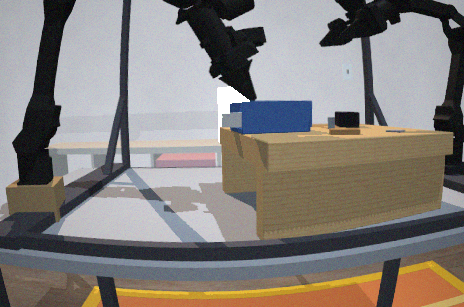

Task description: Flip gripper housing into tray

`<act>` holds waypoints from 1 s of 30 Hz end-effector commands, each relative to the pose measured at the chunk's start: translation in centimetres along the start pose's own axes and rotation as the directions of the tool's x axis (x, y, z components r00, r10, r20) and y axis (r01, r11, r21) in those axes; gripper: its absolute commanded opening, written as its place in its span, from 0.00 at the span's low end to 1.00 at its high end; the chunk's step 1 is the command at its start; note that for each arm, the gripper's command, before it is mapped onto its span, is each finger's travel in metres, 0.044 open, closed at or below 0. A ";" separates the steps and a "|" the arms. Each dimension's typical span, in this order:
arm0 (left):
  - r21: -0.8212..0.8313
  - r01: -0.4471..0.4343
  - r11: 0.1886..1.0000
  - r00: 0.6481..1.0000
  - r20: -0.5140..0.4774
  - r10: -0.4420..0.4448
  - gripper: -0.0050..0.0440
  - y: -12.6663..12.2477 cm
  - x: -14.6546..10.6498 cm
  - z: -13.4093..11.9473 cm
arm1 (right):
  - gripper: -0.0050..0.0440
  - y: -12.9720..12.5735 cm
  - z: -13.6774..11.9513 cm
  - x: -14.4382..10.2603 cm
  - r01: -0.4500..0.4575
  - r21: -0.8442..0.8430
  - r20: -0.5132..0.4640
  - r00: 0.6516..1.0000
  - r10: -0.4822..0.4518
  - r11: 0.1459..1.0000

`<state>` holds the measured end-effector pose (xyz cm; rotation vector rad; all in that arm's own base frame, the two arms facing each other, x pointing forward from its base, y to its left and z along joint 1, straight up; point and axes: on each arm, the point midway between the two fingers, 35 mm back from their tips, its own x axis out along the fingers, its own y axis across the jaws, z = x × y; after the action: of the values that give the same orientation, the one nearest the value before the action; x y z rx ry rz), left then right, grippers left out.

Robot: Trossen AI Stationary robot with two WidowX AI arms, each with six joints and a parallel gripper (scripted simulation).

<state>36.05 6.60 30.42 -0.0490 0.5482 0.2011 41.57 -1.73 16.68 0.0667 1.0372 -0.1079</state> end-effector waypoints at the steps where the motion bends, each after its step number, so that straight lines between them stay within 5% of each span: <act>1: -0.007 0.004 1.000 1.000 0.027 -0.004 1.00 0.0 -0.7 0.7 | 0.34 -0.1 1.1 -0.9 -0.003 0.033 0.058 0.998 0.001 0.999; 5: -0.007 0.004 1.000 1.000 0.027 -0.004 1.00 0.0 -0.7 0.7 | 0.49 -0.5 1.7 -0.6 -0.010 0.112 0.125 0.992 -0.004 0.994; 13: -0.007 0.004 1.000 1.000 0.027 -0.004 1.00 0.0 -0.7 0.7 | 0.49 -1.4 2.8 -0.1 -0.062 0.289 0.269 0.963 -0.019 0.955; 30: -0.007 0.004 1.000 1.000 0.027 -0.004 1.00 0.0 -0.7 0.7 | 0.49 -3.4 4.7 -1.3 -0.325 0.547 0.576 0.815 -0.065 0.771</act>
<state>36.05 6.60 30.42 -0.0490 0.5482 0.2011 44.65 -5.22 18.86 0.6471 0.4323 -0.3194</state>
